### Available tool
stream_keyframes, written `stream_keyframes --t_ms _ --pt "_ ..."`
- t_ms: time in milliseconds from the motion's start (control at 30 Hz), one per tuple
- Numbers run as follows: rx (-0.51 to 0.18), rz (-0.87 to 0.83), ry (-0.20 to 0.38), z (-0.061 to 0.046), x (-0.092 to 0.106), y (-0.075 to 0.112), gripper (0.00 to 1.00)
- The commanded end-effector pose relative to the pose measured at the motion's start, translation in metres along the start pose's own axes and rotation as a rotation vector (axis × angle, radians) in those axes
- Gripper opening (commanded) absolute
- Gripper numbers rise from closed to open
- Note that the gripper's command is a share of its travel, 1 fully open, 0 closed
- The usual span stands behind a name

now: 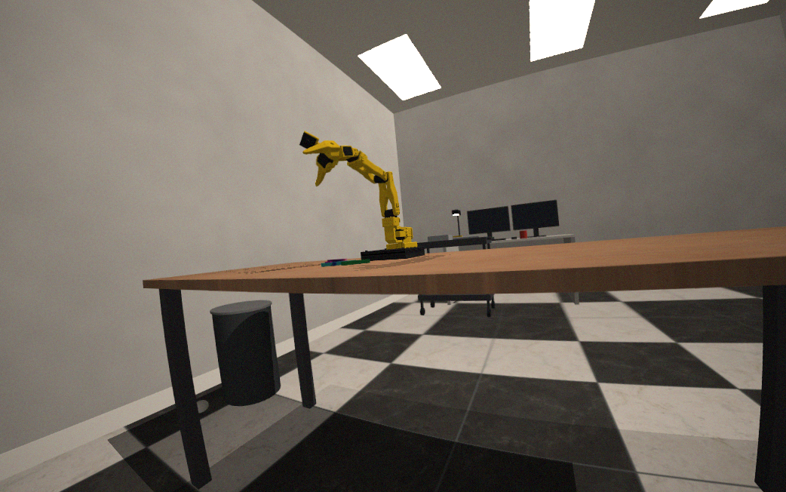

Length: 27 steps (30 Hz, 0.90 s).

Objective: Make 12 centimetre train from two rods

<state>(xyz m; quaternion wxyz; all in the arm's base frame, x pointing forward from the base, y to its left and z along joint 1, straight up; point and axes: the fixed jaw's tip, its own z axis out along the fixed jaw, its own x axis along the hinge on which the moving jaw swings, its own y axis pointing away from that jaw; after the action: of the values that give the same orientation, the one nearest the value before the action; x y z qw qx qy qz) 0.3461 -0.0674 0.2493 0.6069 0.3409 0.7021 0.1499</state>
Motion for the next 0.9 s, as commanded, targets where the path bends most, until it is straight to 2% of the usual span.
stream_keyframes --t_ms 0,67,533,633,867 --pt "0.017 -0.034 0.021 -0.006 0.003 -0.002 1.0" --pt "0.01 -0.023 0.012 -0.004 0.001 -0.001 1.0" --pt "0.079 -0.153 0.111 -0.017 0.018 -0.014 1.0" --pt "0.072 -0.142 0.101 -0.015 0.016 -0.013 1.0" --pt "0.103 -0.207 0.153 -0.021 0.025 -0.02 1.0"
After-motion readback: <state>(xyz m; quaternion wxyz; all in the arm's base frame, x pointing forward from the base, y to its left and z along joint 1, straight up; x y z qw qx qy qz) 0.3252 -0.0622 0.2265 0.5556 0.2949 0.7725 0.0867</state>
